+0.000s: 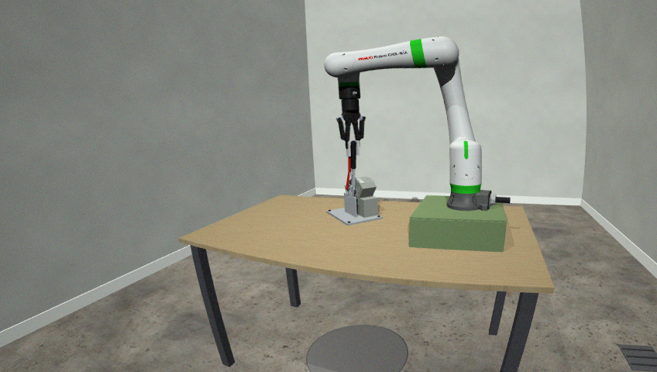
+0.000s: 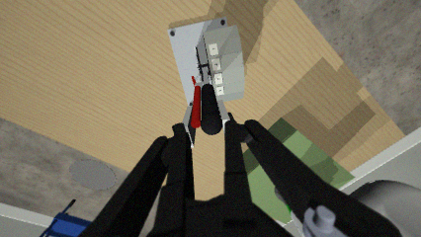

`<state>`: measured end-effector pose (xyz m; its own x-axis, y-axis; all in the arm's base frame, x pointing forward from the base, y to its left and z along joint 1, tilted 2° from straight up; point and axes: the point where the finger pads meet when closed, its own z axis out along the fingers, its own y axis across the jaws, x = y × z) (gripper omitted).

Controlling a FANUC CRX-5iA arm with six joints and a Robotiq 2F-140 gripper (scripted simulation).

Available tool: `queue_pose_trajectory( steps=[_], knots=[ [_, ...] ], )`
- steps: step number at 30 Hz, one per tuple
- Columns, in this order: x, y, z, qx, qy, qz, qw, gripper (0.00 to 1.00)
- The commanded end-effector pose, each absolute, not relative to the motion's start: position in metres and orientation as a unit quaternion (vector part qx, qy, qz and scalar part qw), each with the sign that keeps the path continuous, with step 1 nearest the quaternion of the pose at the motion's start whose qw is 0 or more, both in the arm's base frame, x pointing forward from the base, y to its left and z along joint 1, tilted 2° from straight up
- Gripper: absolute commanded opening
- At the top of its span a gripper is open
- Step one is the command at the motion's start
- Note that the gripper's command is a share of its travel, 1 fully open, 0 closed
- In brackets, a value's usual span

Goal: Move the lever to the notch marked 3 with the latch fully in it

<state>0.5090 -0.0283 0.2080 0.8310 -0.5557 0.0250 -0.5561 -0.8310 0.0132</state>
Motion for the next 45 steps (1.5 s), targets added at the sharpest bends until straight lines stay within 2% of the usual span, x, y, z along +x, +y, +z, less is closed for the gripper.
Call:
queue_pose_trajectory(
  steps=[1, 9, 10, 45],
  knots=[
    [0.5087, -0.0278, 0.2073, 0.957, -0.290, 0.009, 0.010, 0.00],
    [0.5087, -0.0278, 0.2073, 0.957, -0.290, 0.009, 0.010, 0.00],
    [0.5087, -0.0278, 0.2073, 0.957, -0.290, 0.009, 0.010, 0.57],
    [0.5087, -0.0278, 0.2073, 0.957, -0.290, 0.009, 0.010, 0.57]
  ],
)
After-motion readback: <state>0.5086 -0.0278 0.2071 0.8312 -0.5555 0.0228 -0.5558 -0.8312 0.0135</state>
